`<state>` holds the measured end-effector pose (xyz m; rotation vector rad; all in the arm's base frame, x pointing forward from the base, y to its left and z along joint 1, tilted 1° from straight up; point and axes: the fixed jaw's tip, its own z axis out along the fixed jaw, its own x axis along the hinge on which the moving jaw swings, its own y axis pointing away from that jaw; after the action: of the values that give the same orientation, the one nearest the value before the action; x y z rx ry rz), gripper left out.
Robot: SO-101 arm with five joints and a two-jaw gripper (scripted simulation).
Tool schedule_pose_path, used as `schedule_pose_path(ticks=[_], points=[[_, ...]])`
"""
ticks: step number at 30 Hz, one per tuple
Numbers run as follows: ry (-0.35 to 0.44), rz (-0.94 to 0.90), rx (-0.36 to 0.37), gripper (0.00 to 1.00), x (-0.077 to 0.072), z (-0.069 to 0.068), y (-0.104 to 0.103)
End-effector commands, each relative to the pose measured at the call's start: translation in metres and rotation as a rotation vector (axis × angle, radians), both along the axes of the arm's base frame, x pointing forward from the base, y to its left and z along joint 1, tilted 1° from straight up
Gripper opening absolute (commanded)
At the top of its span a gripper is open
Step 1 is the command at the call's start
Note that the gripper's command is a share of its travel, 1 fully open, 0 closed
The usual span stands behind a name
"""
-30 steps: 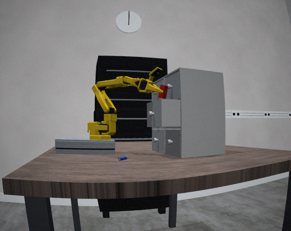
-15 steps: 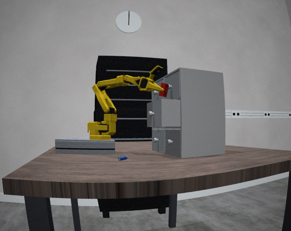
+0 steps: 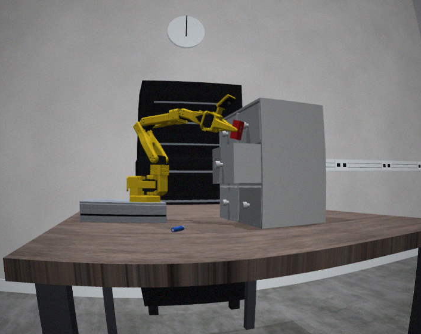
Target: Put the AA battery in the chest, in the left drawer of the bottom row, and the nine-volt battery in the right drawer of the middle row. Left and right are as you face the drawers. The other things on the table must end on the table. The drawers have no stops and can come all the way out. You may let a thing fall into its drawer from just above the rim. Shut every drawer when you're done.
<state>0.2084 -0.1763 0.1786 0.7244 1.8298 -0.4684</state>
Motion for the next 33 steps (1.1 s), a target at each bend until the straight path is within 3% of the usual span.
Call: schedule_pose_path(ticks=[1,23,29,33], points=[[-0.01,0.029,-0.016,0.0,0.004,0.004,0.006],[-0.01,0.033,-0.016,0.0,0.004,0.004,0.007],[-0.01,0.03,-0.016,0.0,0.004,-0.016,0.006],[-0.01,0.03,-0.016,0.0,0.004,-0.016,0.006]])
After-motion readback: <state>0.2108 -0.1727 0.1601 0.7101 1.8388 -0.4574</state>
